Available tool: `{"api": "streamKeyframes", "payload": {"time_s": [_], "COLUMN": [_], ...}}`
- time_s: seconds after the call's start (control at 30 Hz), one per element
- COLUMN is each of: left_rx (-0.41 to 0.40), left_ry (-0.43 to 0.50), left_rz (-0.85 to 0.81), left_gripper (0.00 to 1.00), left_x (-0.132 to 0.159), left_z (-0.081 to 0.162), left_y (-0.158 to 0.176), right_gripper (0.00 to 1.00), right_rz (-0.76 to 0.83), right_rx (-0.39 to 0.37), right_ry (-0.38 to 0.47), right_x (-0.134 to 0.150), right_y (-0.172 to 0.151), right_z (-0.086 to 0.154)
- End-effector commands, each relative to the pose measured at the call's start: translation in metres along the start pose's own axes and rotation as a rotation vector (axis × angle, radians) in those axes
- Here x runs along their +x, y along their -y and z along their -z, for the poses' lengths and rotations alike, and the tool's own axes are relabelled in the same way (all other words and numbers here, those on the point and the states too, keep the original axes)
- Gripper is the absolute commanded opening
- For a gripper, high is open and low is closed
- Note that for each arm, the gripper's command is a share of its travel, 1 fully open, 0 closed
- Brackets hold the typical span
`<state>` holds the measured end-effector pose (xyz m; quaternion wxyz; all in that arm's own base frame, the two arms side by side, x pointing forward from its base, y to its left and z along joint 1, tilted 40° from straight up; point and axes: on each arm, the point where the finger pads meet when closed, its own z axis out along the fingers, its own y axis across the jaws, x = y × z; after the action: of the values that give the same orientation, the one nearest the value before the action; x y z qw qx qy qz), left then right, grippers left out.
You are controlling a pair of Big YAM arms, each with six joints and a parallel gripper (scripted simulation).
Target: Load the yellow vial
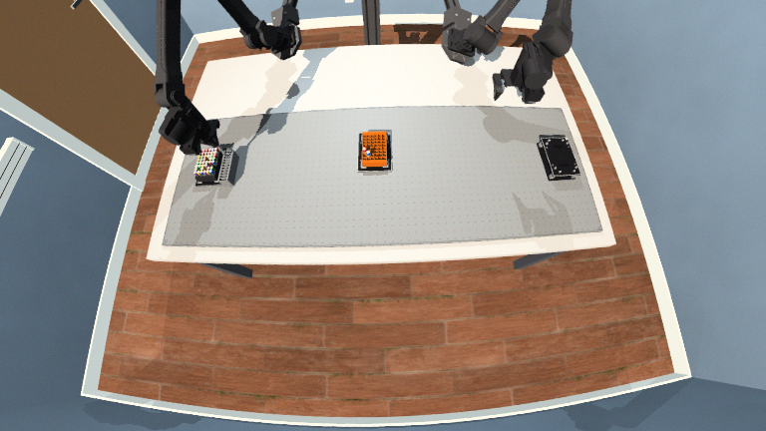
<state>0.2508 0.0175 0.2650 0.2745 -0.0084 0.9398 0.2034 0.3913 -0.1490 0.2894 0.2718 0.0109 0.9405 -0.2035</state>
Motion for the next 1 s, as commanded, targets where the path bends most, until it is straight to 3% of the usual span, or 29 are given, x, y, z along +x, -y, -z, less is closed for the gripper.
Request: {"api": "streamKeyframes", "payload": {"time_s": [0.0,0.97], "left_rx": [0.003,0.003], "left_ry": [0.024,0.024], "left_rz": [0.021,0.021], "left_gripper": [1.0,1.0], "left_x": [-0.01,-0.01], "left_z": [0.009,0.009], "left_y": [-0.001,-0.001], "right_gripper": [0.07,0.07], "right_rz": [-0.015,-0.013], "right_rx": [0.014,0.011], "right_ry": [0.068,0.061], "right_x": [-0.025,-0.024], "right_y": [0.008,0.007], "right_z": [0.031,0.045]}}
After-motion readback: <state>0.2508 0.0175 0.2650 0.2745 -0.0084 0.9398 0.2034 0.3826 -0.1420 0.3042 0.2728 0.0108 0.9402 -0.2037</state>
